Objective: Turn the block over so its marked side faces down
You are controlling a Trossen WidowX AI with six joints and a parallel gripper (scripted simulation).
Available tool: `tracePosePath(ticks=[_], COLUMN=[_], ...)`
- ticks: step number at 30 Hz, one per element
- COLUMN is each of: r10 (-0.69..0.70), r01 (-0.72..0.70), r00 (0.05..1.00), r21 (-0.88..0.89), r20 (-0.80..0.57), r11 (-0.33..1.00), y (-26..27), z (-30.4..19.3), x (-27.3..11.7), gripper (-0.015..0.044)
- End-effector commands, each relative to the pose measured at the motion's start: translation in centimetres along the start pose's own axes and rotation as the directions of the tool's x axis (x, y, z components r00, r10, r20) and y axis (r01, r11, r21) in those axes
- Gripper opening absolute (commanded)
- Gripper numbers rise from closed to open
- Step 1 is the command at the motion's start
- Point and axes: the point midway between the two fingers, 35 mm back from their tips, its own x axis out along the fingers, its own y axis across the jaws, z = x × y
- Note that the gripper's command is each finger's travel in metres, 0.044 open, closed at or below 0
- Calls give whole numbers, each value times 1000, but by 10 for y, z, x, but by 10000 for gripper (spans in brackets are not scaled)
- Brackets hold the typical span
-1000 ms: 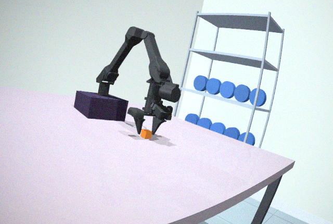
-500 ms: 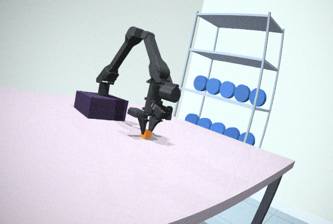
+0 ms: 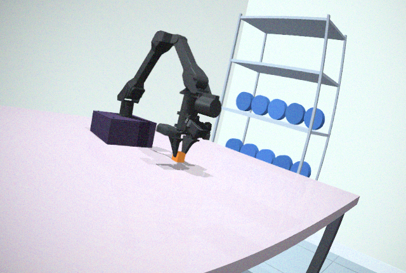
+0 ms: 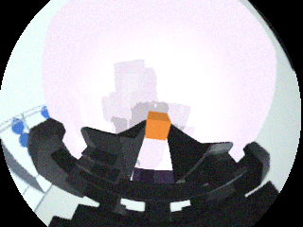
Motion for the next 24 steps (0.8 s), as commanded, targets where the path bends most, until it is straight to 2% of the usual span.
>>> tracePosePath(ticks=[1, 24], r10=[4, 4], r01=[-4, -1], r00=[1000, 940], r21=[-5, -9], r20=[11, 341], r11=[1000, 1000], y=[1, 2], z=[3, 4], x=[-8, 6], gripper=[0, 0])
